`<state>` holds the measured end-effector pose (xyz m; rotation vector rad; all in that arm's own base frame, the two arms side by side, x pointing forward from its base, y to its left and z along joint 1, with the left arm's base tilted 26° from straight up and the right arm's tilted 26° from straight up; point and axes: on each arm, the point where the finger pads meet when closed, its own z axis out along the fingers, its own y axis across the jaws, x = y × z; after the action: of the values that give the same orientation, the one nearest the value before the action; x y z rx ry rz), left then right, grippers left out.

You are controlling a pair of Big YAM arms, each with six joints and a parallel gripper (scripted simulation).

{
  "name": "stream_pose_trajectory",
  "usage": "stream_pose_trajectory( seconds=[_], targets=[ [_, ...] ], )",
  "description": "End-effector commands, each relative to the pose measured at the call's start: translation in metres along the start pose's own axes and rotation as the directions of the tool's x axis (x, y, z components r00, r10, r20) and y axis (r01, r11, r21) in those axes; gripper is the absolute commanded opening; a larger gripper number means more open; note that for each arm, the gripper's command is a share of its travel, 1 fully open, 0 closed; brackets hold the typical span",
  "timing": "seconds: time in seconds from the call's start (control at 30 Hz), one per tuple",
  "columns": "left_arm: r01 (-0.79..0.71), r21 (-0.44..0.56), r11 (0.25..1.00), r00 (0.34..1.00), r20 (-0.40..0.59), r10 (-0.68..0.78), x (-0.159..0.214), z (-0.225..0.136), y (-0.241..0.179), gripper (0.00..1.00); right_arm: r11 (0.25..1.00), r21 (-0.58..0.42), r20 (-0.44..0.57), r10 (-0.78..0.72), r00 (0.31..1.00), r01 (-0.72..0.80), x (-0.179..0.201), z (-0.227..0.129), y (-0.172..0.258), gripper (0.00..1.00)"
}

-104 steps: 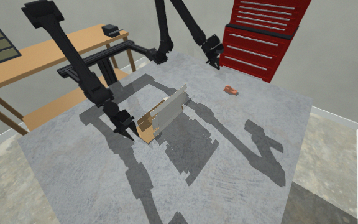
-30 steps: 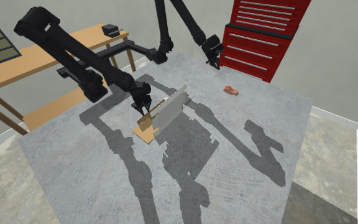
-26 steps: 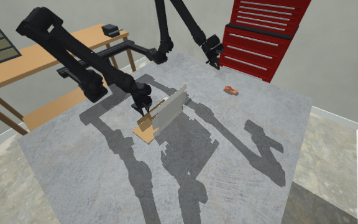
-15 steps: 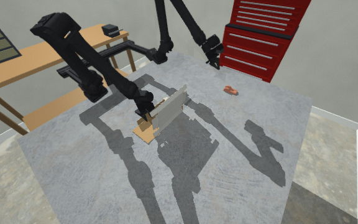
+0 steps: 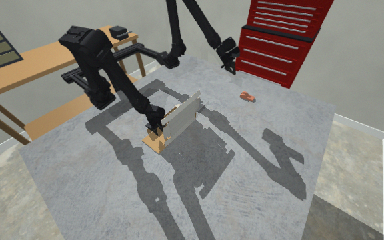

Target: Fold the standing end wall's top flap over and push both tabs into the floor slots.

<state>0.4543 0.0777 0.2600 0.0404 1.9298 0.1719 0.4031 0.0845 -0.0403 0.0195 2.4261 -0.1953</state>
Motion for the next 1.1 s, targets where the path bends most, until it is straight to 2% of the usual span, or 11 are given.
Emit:
stream_pose_trajectory(
  seconds=[0.0, 1.07],
  targets=[
    [-0.001, 0.001, 1.0, 1.0, 0.017, 0.001, -0.0073, -0.0015, -0.0003, 0.0, 1.0, -0.009, 0.033, 0.0, 0.999, 0.0, -0.0146, 0.005, 0.0036, 0.43],
    [-0.001, 0.001, 1.0, 1.0, 0.017, 0.001, -0.0073, -0.0015, -0.0003, 0.0, 1.0, -0.009, 0.032, 0.0, 0.999, 0.0, -0.0123, 0.0121, 0.0035, 0.43]
  ],
)
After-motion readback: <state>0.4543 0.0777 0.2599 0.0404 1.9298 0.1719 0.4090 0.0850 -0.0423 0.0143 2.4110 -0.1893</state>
